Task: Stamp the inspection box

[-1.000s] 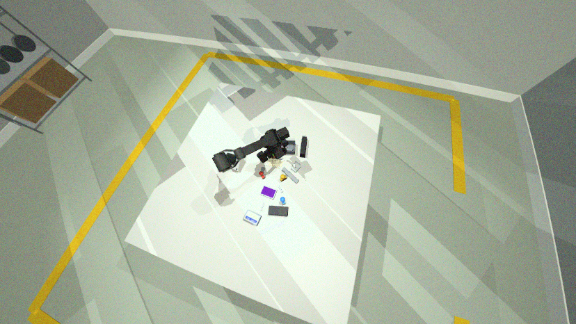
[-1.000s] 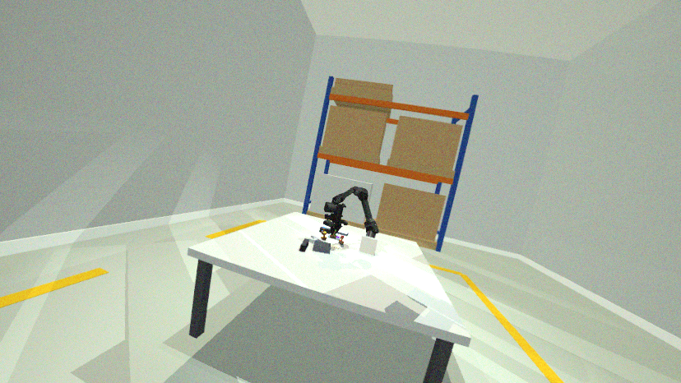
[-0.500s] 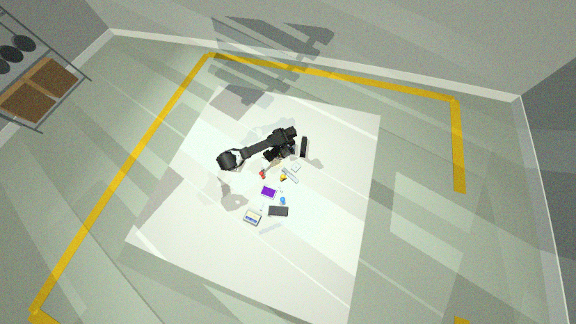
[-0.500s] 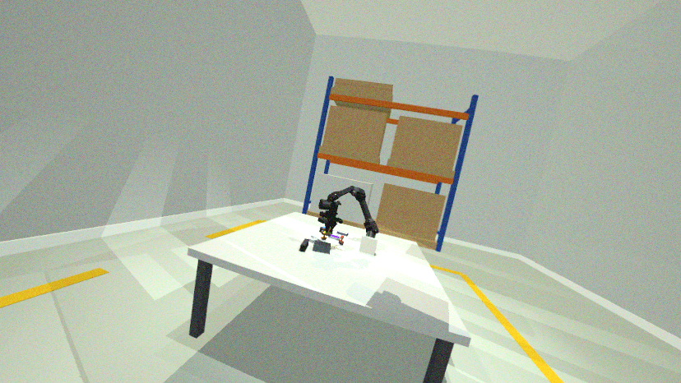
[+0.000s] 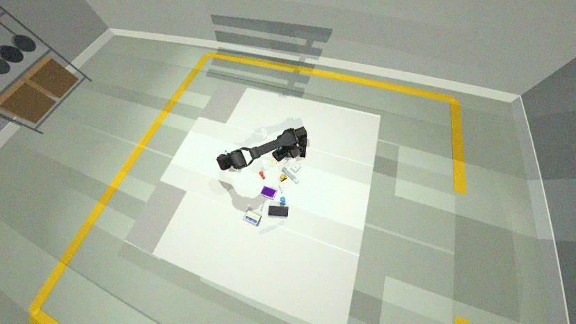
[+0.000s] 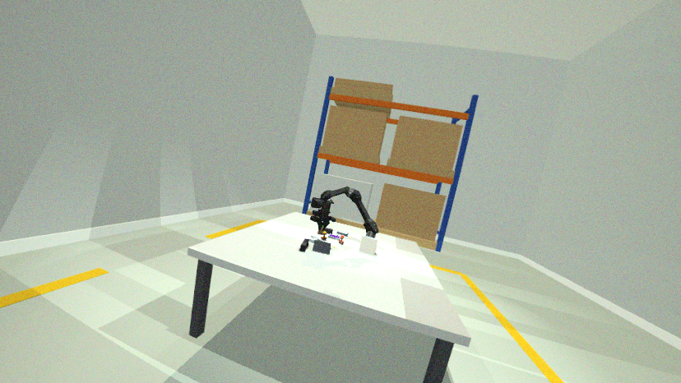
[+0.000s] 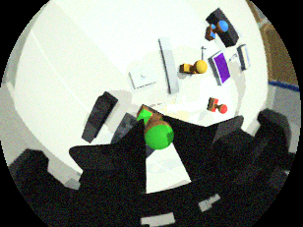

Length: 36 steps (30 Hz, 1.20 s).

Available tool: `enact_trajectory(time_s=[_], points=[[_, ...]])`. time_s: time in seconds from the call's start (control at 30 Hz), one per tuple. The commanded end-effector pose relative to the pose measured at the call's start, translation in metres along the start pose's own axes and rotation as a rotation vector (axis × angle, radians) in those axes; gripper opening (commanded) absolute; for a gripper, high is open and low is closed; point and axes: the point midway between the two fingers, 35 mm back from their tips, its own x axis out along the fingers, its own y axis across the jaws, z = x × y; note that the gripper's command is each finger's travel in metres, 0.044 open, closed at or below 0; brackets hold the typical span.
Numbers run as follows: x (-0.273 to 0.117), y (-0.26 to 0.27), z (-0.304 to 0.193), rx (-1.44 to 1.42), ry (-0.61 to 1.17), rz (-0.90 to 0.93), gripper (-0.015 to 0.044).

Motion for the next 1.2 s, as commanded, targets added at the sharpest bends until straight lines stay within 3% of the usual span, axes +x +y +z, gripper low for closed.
enact_trajectory(time_s=[0.0,1.17], points=[[0.002,0.010,0.009,-0.007,-0.004,-0.004,0.0000],[0.047,0.023,0.021,-0.005,-0.006,-0.005,0.0000]])
